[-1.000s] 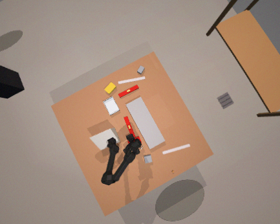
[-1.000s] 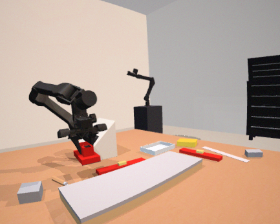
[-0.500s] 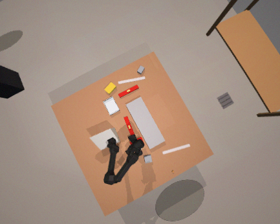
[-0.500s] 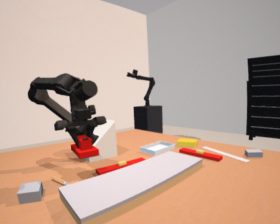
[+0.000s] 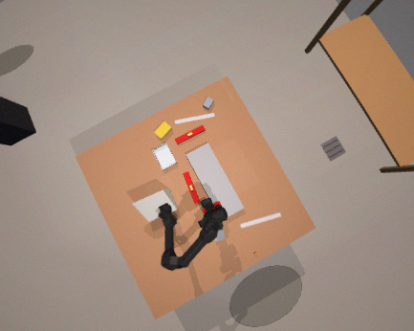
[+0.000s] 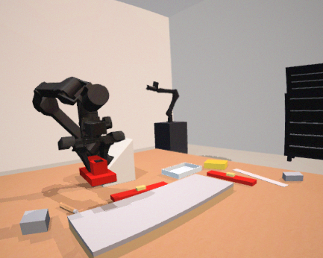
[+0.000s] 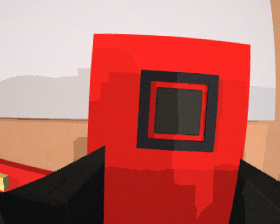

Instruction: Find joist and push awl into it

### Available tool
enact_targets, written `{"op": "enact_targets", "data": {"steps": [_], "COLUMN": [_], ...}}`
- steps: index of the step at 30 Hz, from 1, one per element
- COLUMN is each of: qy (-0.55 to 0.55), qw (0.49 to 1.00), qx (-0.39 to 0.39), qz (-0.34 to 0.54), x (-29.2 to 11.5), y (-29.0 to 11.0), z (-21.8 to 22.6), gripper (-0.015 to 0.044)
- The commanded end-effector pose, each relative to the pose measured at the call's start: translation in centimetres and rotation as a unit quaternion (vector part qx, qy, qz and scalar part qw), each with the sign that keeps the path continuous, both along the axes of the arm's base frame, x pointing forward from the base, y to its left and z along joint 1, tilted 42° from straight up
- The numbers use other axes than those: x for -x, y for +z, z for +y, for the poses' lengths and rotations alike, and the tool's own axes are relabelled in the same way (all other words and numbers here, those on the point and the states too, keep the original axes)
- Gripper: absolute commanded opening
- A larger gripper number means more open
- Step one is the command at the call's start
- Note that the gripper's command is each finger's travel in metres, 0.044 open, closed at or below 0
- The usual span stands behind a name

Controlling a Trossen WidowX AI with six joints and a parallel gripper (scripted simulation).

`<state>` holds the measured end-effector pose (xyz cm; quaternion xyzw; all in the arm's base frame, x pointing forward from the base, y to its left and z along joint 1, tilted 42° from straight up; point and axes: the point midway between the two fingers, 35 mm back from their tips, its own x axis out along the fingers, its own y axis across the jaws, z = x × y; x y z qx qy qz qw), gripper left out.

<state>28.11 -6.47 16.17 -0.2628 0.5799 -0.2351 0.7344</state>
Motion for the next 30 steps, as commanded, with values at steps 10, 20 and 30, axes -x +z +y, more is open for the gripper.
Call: {"op": "enact_targets", "data": {"steps": [10, 20, 30], "qy": [0.017, 0.027, 0.027], "qw": [1.000, 1.000, 1.000], "qx": [-0.002, 0.002, 0.002], "qz": [0.003, 0.008, 0.008], "x": [-5.6, -9.1, -9.2], "y": [1.8, 2.5, 1.6], "z": [-1.9, -3.9, -4.7], "gripper": [0.0000, 0.0000, 0.0000]}}
